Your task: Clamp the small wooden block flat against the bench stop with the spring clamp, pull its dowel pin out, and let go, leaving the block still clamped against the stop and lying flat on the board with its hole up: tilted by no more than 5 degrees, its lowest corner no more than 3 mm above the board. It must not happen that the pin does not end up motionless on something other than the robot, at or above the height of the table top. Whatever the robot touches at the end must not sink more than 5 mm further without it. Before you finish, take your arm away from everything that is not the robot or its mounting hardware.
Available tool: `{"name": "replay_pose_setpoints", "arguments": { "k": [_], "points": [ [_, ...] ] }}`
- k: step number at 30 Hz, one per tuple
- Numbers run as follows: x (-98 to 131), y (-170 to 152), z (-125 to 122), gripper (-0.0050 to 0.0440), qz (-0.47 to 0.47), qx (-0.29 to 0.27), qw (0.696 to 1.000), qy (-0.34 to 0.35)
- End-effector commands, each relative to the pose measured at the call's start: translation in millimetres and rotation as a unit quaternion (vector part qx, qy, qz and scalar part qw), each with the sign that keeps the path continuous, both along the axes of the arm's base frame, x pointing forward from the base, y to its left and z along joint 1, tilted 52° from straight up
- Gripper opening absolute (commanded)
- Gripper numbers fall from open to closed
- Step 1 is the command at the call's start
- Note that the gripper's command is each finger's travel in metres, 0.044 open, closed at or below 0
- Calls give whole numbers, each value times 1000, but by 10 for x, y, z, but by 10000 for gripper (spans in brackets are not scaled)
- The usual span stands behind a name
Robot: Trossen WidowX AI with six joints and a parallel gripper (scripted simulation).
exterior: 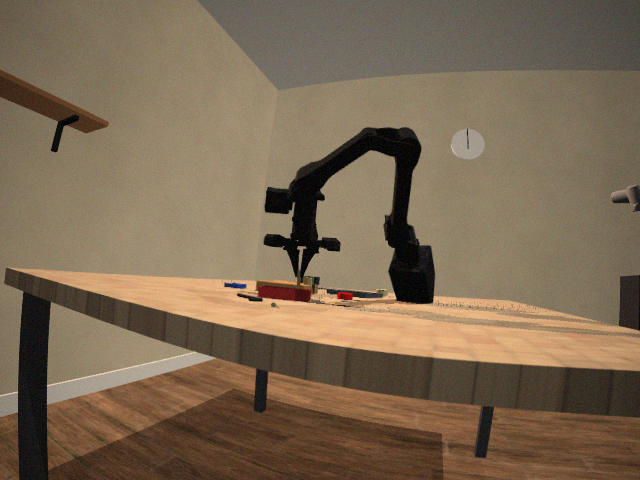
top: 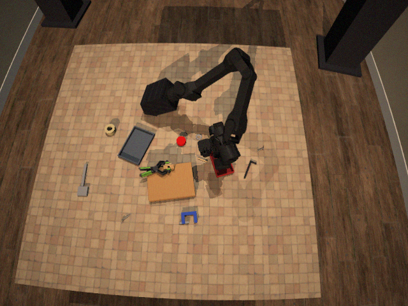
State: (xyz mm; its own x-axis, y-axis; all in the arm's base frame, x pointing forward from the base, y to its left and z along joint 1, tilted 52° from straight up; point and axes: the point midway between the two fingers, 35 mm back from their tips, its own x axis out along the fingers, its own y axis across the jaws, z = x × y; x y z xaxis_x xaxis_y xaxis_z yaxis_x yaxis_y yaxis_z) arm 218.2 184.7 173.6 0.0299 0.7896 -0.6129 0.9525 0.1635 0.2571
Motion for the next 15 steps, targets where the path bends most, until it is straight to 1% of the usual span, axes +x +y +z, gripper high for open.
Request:
{"name": "replay_pose_setpoints", "arguments": {
  "k": [1, 15],
  "points": [
    [-11, 23, -27, 0, -1, -1, 1000, 1],
    [-3, 79, -76, 0, -1, -2, 1000, 1]
  ]
}}
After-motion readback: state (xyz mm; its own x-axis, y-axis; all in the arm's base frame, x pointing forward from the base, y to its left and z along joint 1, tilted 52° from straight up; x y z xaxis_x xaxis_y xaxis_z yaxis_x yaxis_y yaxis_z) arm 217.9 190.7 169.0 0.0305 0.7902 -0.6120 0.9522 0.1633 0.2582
